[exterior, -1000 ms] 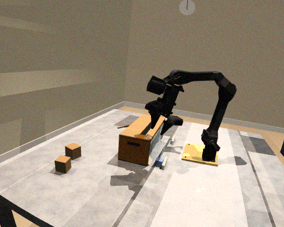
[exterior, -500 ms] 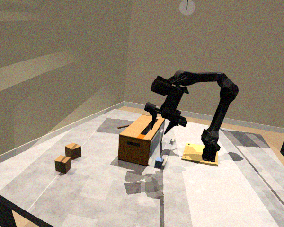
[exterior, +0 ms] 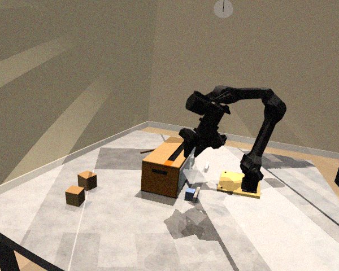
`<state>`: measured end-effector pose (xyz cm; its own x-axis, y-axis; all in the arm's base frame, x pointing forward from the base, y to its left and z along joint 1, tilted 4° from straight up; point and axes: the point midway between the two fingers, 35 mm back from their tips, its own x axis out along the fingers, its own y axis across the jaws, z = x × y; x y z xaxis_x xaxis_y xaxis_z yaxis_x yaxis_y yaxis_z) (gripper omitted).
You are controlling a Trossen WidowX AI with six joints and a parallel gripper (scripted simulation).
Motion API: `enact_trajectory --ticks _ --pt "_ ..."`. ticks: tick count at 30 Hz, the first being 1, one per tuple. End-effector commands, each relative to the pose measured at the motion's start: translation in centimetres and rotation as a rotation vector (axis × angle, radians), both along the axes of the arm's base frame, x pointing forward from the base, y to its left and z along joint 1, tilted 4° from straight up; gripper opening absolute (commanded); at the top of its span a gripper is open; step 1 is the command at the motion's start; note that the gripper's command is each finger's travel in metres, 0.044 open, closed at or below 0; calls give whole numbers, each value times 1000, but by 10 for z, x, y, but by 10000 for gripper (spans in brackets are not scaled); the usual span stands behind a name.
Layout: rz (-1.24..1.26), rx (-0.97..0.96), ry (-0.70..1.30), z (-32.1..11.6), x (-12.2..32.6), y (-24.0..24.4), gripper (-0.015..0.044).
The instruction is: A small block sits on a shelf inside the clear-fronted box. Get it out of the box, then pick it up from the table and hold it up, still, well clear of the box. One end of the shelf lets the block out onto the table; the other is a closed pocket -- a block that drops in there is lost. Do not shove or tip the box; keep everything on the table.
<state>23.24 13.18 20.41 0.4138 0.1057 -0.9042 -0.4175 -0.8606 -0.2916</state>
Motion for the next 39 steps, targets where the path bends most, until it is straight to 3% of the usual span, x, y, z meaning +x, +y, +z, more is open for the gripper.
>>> enact_trajectory --ticks 1,15,23,39 --pt "443 -244 -86 -3 -6 1 285" --pt "442 -244 -86 -6 -6 2 285" --pt "442 -243 -86 -95 3 10 285" --pt "443 -243 -86 -114 4 12 285"
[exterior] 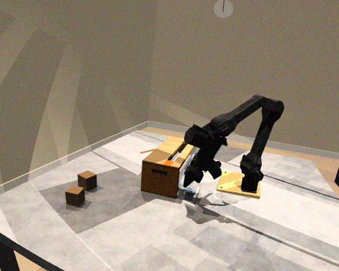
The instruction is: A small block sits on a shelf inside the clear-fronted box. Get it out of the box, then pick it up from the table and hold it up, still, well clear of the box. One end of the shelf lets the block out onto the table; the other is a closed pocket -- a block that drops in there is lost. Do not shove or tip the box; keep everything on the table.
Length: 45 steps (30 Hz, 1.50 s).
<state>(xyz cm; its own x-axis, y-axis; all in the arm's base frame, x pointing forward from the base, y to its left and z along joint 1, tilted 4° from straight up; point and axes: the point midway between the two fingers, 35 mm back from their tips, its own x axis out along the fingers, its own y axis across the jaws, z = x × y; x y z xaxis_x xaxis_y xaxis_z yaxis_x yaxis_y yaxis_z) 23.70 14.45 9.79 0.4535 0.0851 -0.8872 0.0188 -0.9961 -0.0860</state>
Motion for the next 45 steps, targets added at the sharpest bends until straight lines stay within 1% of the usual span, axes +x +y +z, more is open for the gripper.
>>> enact_trajectory --ticks 1,29,36,40,43,45 --pt "0 -8 3 -9 0 -1 285" --pt "0 -8 3 -51 -2 0 285" --pt "0 -8 3 -51 -2 0 101" --pt "0 -8 3 -51 -2 0 75" --pt "1 -8 3 -43 -1 0 0" --pt "2 -8 3 -32 -1 0 0"
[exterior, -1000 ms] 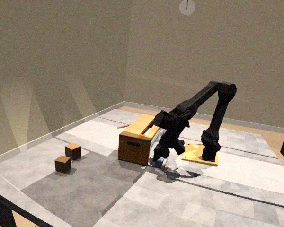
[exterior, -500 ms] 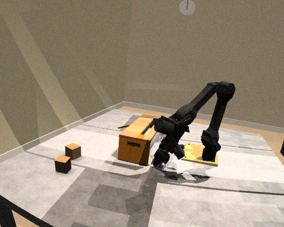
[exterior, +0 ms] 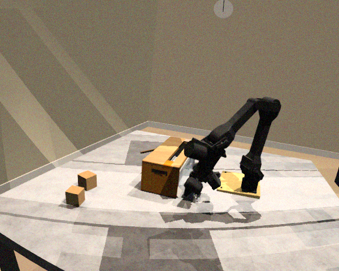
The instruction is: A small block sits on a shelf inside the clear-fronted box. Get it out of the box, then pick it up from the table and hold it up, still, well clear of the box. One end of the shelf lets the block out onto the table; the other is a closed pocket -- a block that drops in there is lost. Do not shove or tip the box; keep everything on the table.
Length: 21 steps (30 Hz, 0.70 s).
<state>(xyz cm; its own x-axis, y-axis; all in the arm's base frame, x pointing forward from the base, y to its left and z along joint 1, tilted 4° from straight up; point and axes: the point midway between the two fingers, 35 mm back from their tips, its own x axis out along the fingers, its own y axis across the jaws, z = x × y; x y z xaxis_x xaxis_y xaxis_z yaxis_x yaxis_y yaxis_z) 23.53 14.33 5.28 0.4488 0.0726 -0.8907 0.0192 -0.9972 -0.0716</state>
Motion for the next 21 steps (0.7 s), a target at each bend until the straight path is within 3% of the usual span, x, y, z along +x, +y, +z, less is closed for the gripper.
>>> enact_trajectory --ticks 1,12,21 --pt "1 7 -3 19 1 1 0" --pt "7 7 -4 58 -3 -4 0" --pt "214 8 -41 103 -4 -14 0"
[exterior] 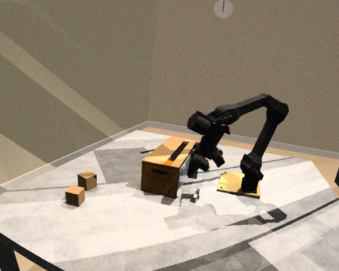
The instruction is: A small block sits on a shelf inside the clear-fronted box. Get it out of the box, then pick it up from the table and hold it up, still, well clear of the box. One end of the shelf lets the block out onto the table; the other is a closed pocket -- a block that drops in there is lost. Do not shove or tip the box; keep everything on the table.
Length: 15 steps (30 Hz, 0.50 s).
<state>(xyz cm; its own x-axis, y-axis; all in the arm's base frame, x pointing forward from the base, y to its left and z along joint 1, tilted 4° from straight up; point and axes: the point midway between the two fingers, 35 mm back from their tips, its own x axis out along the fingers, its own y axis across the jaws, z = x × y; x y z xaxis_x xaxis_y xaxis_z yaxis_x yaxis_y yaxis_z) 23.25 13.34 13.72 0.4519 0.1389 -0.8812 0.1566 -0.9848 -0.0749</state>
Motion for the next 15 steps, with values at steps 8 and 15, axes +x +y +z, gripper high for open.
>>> enact_trajectory --ticks 8,15 --pt "276 -4 -94 62 -11 -18 0" --pt "312 -8 -111 70 -14 -20 0"
